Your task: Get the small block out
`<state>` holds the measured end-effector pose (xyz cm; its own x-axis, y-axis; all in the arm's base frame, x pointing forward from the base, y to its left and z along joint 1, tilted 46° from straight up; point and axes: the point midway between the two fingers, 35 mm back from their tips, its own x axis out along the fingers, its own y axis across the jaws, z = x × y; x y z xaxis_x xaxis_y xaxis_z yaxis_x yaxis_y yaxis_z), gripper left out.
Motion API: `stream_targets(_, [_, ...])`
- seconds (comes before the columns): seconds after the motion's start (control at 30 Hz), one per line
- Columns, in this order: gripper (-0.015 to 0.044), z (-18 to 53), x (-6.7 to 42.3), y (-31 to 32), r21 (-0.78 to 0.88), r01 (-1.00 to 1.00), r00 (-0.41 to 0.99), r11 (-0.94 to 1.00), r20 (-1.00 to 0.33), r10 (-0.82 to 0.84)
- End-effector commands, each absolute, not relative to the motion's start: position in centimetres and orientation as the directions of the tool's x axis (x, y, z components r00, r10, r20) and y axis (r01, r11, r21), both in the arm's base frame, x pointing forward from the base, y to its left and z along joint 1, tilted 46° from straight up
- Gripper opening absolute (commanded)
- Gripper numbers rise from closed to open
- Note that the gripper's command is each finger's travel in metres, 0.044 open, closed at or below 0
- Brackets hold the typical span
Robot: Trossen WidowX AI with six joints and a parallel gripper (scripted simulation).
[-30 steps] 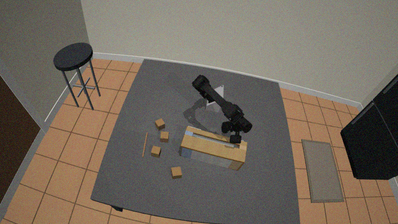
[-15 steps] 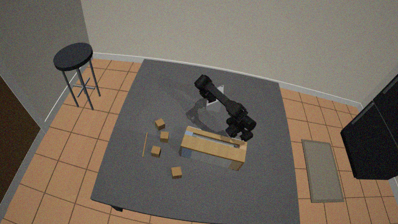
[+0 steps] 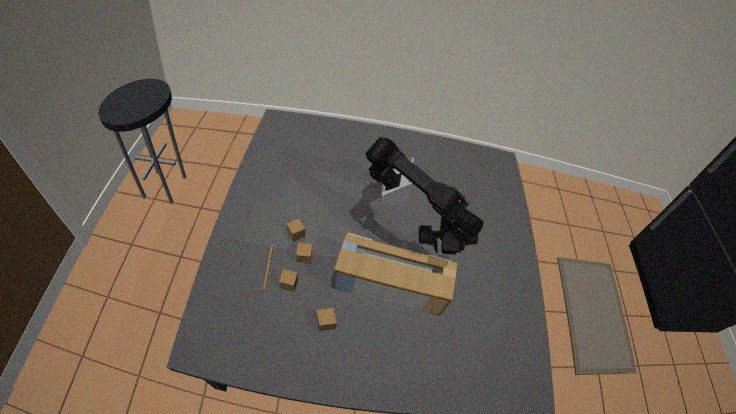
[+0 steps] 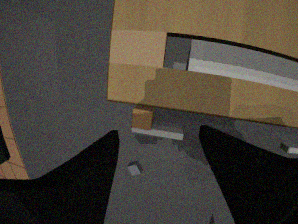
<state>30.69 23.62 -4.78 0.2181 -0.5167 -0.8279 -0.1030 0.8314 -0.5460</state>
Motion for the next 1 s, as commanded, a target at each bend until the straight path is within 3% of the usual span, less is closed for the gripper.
stream_targets(0.0, [0.0285, -6.0, 30.0, 25.0, -0.527, -0.809, 0.308, 0.260, -0.757, -0.576])
stream_targets(0.23, [0.0285, -6.3, 29.6, 25.5, -0.344, -0.932, 0.344, -0.118, -0.728, -0.593])
stream_targets(0.47, [0.0285, -6.6, 29.2, 26.0, -0.080, -0.881, 0.384, -0.466, -0.696, -0.607])
stream_targets(0.73, [0.0285, -7.0, 28.8, 26.6, 0.265, -0.636, 0.429, -0.725, -0.659, -0.617])
stream_targets(0.97, [0.0285, -7.2, 28.4, 27.1, 0.543, -0.309, 0.465, -0.781, -0.630, -0.622])
